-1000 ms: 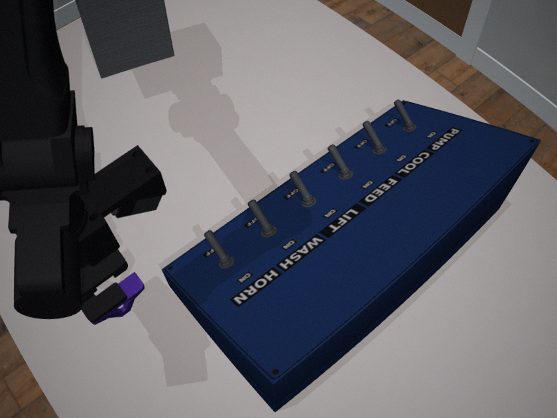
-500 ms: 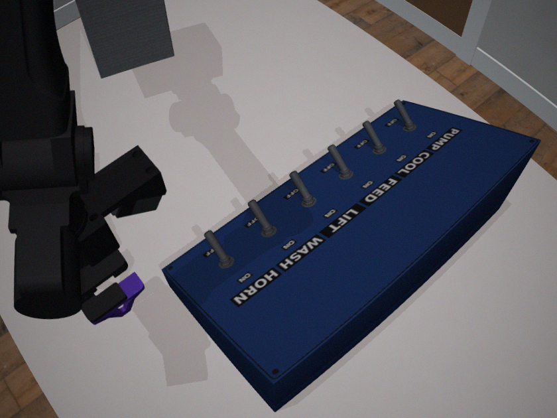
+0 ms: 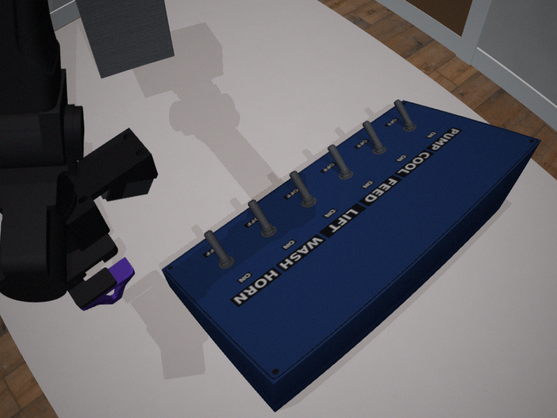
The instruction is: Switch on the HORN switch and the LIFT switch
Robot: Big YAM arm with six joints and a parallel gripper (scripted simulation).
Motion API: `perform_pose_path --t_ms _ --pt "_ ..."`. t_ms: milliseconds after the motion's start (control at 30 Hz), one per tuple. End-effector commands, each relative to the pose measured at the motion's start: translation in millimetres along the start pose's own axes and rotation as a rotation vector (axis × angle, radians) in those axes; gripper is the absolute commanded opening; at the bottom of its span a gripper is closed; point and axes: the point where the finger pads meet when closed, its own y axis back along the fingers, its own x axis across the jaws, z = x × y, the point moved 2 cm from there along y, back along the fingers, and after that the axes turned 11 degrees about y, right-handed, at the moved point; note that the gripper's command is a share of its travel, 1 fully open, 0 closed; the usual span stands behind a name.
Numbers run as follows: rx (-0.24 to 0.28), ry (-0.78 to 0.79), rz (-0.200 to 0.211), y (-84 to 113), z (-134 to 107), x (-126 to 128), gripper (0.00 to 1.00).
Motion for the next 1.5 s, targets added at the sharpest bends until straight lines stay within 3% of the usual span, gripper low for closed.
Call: perform_pose_path --t_ms 0,633,1067,1133,1267,1467 --pt "0.017 0.01 -0.008 19.0 -6.3 1.1 1.0" --pt "0.026 -0.013 -0.01 55.0 0.9 20.7 1.0" --pt "0.021 -0.013 -0.011 54.4 4.0 21.9 1.0" --pt "0.021 -0.006 -0.037 55.8 10.5 11.6 1.0" --pt "0.012 -0.068 -0.052 55.1 26.7 9.3 1.0" --pt "-0.035 -0.263 -0.116 53.7 89.1 0.7 1.0"
